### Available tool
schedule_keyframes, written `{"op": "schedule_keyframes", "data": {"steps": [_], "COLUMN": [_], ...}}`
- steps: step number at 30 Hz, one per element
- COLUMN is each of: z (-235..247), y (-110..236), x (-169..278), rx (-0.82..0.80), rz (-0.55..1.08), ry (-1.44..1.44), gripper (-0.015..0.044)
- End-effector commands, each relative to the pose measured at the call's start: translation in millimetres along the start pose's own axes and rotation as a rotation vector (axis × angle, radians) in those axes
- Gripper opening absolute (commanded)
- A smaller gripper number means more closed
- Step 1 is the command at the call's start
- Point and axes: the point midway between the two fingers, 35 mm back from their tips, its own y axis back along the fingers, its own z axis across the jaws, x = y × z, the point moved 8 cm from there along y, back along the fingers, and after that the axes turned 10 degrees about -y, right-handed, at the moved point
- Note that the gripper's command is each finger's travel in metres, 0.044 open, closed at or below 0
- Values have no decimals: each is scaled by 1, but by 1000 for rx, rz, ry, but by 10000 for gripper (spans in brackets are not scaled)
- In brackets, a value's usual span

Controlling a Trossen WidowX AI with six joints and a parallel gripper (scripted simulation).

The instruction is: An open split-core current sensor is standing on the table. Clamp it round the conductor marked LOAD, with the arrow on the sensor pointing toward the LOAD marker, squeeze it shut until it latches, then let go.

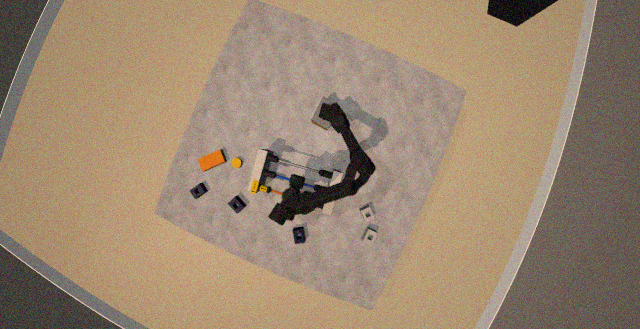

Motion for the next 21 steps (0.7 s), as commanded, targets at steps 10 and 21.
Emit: {"op": "schedule_keyframes", "data": {"steps": [10,21], "z": [0,0], "y": [0,0], "x": [0,0], "rx": [0,0], "rz": [0,0], "ry": [0,0], "gripper": [26,315]}}
